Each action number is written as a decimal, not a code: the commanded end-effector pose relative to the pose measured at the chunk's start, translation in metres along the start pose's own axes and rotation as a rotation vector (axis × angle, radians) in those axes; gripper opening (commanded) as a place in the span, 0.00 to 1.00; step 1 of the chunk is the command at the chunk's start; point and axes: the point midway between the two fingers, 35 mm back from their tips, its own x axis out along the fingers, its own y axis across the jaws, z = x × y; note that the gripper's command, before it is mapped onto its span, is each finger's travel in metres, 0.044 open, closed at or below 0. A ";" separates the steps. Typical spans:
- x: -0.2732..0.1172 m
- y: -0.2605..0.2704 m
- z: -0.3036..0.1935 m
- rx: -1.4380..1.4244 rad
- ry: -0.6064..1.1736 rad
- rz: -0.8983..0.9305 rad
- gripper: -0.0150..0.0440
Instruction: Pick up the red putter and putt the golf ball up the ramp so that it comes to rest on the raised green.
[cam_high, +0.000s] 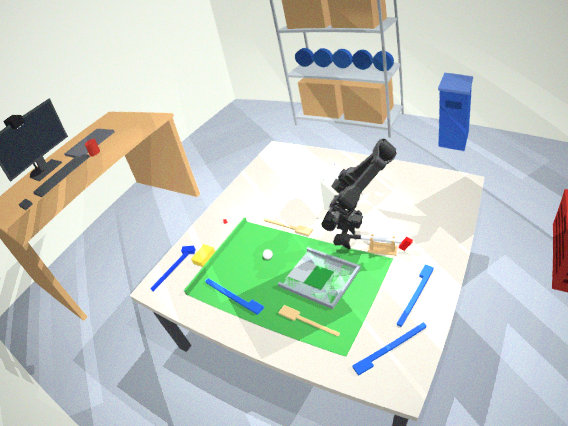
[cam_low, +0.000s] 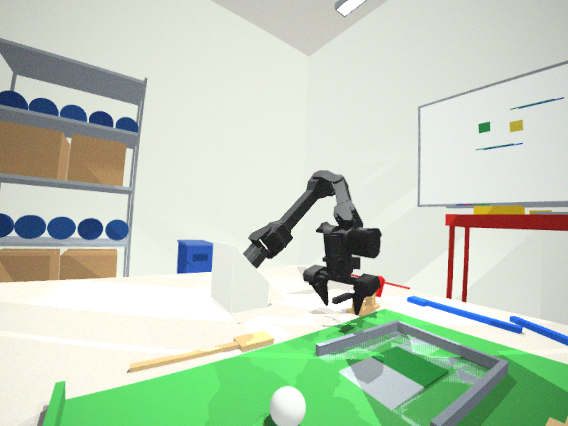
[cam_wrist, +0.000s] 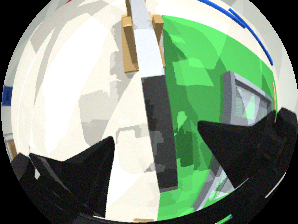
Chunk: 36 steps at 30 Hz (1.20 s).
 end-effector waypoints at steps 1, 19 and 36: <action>0.000 0.000 0.000 -0.001 0.000 0.000 0.82; -0.001 0.000 0.000 -0.001 0.001 0.000 0.25; -0.070 -0.004 0.014 0.001 0.016 0.002 0.25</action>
